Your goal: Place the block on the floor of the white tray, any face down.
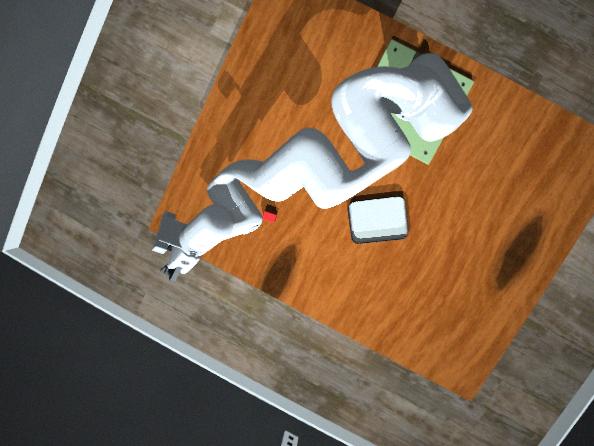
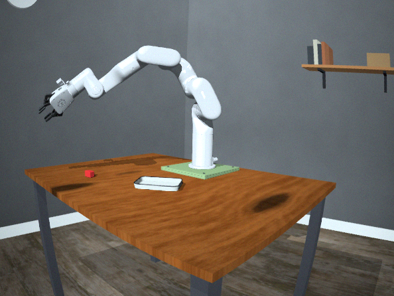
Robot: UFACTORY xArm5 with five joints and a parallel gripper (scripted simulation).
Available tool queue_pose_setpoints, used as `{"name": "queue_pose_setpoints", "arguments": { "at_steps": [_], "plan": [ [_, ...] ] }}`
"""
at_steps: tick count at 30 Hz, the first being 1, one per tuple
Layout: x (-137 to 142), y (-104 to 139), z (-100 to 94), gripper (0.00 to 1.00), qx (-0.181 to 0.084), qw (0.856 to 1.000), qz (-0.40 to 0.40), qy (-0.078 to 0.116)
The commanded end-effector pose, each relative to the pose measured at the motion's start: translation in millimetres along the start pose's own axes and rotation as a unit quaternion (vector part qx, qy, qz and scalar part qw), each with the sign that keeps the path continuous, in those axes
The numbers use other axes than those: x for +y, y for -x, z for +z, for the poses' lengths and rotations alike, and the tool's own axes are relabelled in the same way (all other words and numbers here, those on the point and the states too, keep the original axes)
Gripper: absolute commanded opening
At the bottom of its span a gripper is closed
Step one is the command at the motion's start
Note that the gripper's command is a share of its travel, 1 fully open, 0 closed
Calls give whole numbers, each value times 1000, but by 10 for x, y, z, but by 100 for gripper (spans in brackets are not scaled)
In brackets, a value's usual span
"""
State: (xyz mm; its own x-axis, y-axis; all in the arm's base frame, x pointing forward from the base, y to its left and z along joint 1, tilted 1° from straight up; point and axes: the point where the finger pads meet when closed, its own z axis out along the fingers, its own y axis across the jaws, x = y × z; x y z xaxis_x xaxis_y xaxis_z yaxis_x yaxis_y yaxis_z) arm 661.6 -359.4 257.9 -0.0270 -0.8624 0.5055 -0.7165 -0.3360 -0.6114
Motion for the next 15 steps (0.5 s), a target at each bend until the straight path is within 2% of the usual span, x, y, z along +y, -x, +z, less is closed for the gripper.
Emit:
{"name": "queue_pose_setpoints", "arguments": {
  "at_steps": [1, 2, 4, 5, 6, 8, 9, 10, 12, 13, 15],
  "plan": [
    [403, 525, 69, 63, -85, 992, 7, 91],
    [490, 636, 87, 63, -85, 992, 7, 91],
    [490, 636, 87, 63, -85, 992, 7, 91],
    [719, 911, 79, 63, -117, 985, 9, 129],
    [829, 1036, 50, 63, -149, 975, 10, 167],
    [935, 1163, 42, 63, -149, 975, 10, 167],
    [1040, 1277, 1, 63, -177, 963, 11, 203],
    [1124, 1376, -16, 63, -177, 963, 11, 203],
    [1309, 1574, -113, 63, -225, 937, 11, 266],
    [1402, 1678, -145, 63, -225, 937, 11, 266],
    [1578, 1858, -256, 63, -257, 915, 11, 312]
  ]
}}
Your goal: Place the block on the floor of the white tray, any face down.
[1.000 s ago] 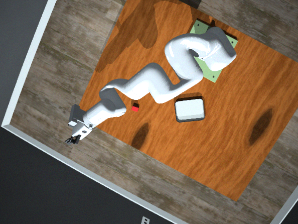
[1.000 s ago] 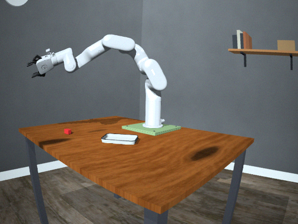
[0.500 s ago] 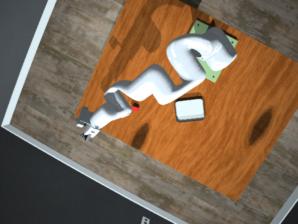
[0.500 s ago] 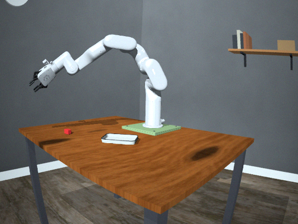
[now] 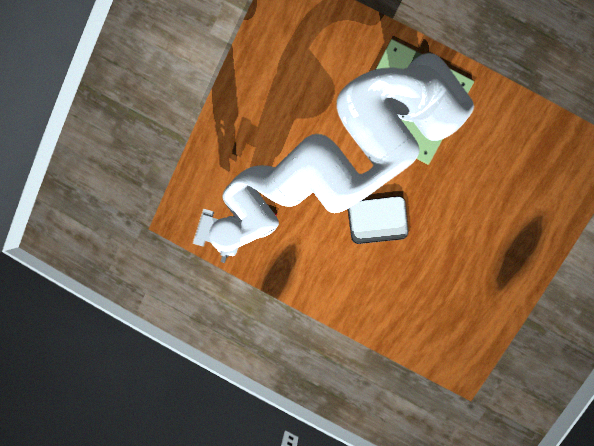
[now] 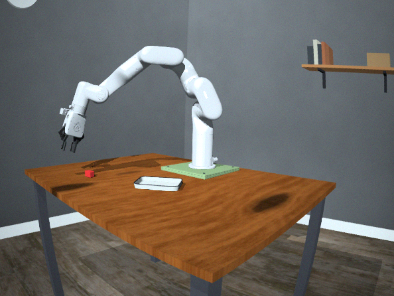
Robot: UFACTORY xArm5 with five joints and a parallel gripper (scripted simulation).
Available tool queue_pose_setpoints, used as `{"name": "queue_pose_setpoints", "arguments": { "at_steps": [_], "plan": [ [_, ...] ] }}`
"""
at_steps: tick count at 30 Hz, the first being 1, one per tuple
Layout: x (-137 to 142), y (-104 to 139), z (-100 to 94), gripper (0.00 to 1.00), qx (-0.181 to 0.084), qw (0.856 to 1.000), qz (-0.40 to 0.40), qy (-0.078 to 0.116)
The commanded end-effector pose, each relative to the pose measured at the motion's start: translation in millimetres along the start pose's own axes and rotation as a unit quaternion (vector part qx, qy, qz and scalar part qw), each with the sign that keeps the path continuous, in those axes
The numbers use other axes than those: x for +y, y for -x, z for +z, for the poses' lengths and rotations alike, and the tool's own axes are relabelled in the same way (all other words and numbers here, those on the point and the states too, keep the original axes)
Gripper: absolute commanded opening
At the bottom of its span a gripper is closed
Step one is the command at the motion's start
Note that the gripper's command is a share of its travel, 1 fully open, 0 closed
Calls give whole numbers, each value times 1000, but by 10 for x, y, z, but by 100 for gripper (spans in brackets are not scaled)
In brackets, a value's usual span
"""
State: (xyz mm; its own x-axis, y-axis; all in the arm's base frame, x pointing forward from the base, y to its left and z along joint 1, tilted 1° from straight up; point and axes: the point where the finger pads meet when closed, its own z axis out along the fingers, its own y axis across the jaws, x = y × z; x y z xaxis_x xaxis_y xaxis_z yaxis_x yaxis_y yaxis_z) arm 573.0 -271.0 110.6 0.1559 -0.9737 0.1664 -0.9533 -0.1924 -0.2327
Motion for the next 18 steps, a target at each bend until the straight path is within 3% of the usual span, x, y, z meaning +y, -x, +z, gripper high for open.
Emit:
{"name": "queue_pose_setpoints", "arguments": {
  "at_steps": [1, 4, 18],
  "plan": [
    [456, 472, 159, 63, -71, 992, 3, 99],
    [736, 748, 238, 63, -85, 989, 4, 119],
    [762, 774, 246, 63, -85, 989, 4, 120]
  ]
}}
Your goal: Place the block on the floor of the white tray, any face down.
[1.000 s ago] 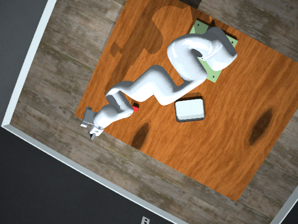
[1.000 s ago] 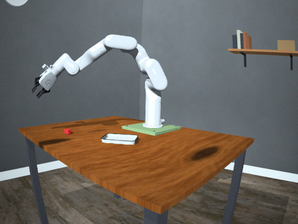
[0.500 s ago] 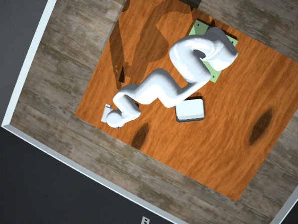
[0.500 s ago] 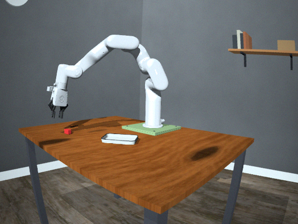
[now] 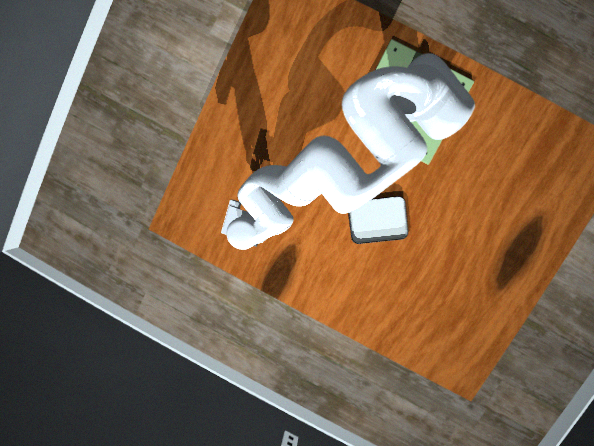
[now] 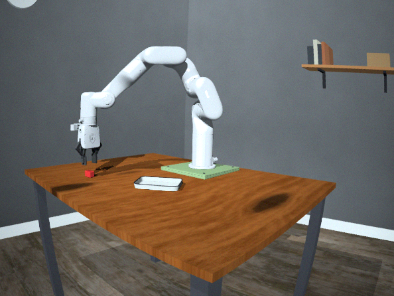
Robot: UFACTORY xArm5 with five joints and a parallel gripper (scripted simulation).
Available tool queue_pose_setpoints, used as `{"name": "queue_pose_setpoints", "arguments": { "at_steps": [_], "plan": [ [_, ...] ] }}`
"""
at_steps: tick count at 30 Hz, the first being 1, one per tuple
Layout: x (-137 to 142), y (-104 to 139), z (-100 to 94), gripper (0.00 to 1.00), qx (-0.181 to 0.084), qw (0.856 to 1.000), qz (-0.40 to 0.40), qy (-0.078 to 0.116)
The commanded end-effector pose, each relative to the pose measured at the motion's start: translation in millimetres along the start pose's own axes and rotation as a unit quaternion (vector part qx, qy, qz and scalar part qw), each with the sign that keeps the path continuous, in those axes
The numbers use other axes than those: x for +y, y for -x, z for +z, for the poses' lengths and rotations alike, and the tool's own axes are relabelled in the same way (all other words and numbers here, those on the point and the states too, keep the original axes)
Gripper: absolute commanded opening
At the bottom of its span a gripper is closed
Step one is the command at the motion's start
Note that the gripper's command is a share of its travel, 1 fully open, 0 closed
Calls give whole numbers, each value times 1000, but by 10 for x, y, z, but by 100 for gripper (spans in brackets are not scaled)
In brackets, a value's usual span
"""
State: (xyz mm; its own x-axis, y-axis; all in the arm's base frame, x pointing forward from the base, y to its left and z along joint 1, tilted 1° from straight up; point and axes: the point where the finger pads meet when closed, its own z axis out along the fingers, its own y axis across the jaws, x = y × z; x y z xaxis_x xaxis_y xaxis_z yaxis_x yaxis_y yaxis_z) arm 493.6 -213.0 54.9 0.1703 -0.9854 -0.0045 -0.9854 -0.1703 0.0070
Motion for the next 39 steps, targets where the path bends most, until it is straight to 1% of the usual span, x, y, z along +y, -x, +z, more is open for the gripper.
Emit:
{"name": "queue_pose_setpoints", "arguments": {
  "at_steps": [1, 8, 9, 25, 39],
  "plan": [
    [-10, -5, -16, 63, 1, 1000, 0, -2],
    [-10, -5, -16, 63, 1, 1000, 0, -2],
    [-10, -5, -16, 49, 1, 1000, 0, -2],
    [-10, -5, -7, 49, 1, 1000, 0, -2],
    [-11, -7, 107, 49, 1, 1000, 0, -1]
  ]
}}
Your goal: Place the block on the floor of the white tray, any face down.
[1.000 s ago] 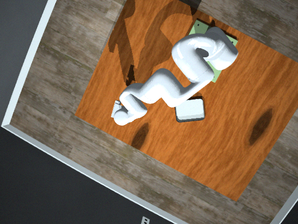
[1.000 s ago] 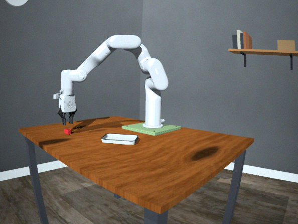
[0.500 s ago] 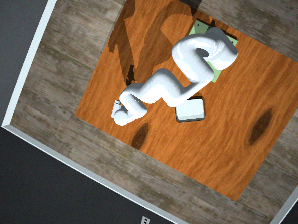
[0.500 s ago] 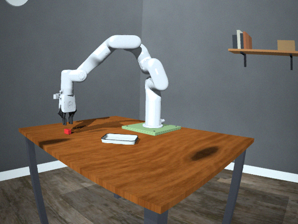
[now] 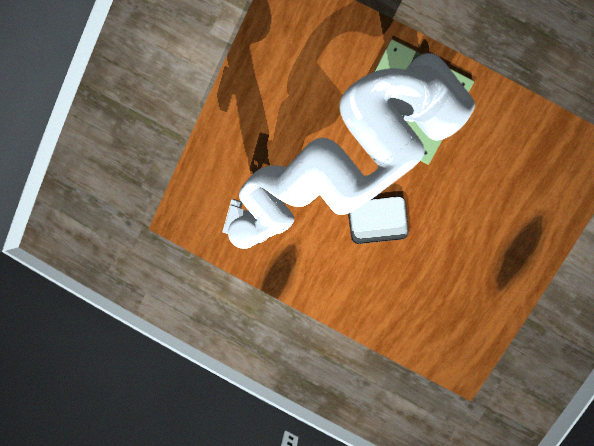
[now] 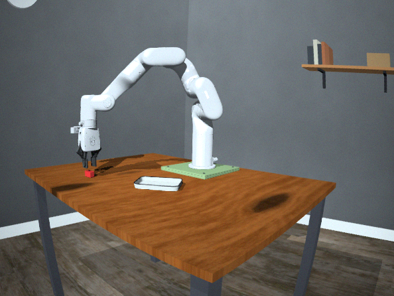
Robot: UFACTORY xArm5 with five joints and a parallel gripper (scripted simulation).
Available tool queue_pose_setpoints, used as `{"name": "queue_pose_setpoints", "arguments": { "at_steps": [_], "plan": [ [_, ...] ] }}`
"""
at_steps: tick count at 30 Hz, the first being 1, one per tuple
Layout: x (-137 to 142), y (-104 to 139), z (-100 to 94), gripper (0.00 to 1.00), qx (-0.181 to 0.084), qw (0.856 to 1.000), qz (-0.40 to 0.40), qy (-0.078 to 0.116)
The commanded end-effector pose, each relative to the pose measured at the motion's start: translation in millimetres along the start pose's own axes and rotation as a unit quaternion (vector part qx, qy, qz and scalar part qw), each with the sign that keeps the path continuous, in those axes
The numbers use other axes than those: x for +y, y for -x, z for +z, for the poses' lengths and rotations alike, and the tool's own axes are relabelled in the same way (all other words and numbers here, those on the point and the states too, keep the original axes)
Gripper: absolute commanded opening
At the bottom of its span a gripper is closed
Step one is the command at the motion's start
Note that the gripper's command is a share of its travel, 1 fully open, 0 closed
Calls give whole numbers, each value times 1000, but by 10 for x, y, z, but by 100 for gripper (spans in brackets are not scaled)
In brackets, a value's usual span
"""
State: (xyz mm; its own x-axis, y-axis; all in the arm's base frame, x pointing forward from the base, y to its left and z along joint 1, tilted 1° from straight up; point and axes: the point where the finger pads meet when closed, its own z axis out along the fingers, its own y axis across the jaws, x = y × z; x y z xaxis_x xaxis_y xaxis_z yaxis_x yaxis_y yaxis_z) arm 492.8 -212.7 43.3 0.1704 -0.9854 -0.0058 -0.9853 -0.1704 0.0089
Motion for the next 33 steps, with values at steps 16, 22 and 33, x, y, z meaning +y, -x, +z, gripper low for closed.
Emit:
{"name": "queue_pose_setpoints", "arguments": {
  "at_steps": [16, 22, 33],
  "plan": [
    [-18, -13, 115, 49, 2, 1000, 0, -2],
    [-18, -13, 116, 49, 2, 1000, 0, -2],
    [-18, -13, 116, 49, 2, 1000, 0, -2]
  ]
}}
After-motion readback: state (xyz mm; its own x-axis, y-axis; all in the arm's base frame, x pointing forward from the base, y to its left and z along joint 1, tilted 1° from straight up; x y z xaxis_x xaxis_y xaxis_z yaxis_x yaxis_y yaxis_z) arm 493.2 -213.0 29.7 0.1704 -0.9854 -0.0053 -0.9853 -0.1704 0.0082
